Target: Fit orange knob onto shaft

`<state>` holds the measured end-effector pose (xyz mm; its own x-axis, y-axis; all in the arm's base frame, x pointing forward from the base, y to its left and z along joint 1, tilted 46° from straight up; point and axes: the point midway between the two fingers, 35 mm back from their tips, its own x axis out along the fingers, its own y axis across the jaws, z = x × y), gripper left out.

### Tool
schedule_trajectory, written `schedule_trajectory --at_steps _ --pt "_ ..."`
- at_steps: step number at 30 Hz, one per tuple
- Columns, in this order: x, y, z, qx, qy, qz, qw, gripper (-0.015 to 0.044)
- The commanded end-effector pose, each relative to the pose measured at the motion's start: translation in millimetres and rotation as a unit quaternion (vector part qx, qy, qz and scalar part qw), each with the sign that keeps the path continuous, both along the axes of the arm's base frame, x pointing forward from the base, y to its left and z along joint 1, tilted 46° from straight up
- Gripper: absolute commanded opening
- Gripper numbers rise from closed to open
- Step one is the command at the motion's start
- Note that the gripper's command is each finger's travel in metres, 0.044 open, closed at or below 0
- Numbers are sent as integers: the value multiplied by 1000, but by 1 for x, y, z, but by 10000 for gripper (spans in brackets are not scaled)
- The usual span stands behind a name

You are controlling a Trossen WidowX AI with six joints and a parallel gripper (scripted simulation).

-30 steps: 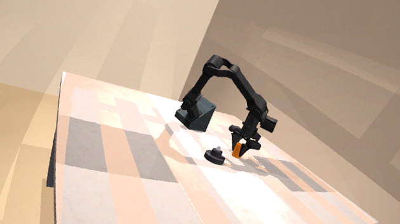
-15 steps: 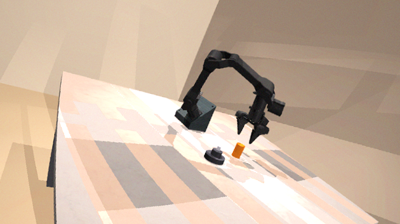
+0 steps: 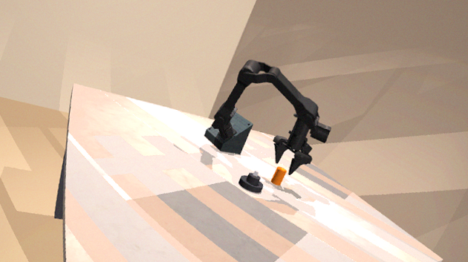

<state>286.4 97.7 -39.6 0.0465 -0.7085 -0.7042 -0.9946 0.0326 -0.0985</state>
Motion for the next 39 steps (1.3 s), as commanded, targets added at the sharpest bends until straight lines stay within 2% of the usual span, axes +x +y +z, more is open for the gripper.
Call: schedule_trajectory --at_steps 1,32,39 --pt "1 -5 -4 -2 1 3 1000 440" --pt "1 -39 -36 -4 1 3 1000 440" --pt "1 -39 -36 -4 1 3 1000 256"
